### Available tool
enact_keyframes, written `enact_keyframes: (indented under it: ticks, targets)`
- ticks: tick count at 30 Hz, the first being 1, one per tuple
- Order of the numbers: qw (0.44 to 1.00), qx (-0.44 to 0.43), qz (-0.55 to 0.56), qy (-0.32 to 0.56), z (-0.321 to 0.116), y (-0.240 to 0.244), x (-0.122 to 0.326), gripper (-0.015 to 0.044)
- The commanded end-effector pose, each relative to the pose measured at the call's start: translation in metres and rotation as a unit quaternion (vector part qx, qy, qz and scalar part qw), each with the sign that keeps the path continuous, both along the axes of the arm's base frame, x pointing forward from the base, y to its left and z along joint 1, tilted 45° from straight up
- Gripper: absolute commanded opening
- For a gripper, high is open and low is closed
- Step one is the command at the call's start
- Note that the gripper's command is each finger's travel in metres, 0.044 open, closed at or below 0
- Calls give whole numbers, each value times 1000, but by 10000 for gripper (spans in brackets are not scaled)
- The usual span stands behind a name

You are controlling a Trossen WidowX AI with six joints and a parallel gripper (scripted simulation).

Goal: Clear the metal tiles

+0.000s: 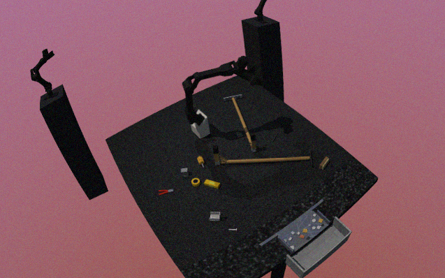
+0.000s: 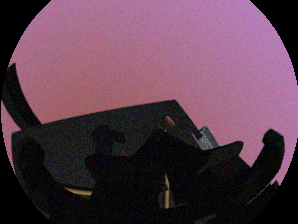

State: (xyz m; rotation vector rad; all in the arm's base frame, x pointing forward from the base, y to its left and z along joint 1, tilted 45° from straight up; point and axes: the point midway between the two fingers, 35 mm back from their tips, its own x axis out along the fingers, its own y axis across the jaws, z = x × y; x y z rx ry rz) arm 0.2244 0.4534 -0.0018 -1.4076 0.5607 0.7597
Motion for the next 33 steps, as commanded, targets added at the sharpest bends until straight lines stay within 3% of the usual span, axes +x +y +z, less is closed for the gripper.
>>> enact_keyframes:
  ticks: [1,33]
  targets:
    - [1000,-2,-28,2,0,-14,9,0]
    - [971,6,-239,5,7,-115,71,0]
